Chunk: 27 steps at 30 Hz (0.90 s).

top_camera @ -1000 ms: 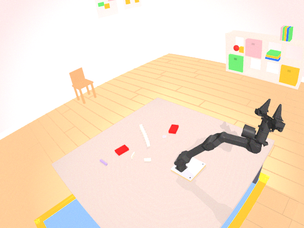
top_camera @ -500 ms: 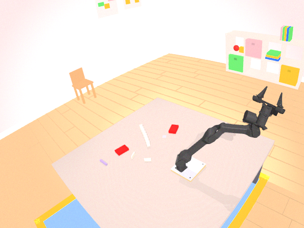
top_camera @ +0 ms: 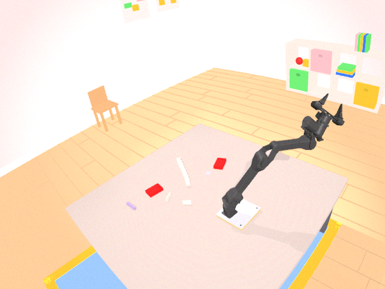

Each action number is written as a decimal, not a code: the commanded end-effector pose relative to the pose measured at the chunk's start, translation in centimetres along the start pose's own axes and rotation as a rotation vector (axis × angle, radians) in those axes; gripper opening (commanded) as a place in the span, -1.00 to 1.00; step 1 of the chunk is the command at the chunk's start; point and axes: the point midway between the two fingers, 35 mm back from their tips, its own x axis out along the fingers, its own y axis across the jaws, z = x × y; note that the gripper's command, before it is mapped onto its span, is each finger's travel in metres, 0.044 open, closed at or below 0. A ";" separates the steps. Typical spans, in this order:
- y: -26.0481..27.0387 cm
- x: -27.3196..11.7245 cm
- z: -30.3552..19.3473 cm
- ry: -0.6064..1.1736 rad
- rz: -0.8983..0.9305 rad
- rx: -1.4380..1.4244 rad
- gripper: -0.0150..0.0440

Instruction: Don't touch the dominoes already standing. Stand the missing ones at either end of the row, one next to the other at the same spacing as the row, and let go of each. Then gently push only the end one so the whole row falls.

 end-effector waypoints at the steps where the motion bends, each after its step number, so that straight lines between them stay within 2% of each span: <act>1: -0.8 1.1 6.6 -0.096 0.069 0.255 1.00; 10: -4.4 0.9 20.7 -0.292 0.251 0.764 1.00; 15: -8.2 -0.3 27.2 -0.401 0.328 0.940 1.00; 22: -13.4 -2.7 34.5 -0.499 0.491 1.199 1.00; 27: -17.9 -6.3 40.7 -0.588 0.679 1.414 1.00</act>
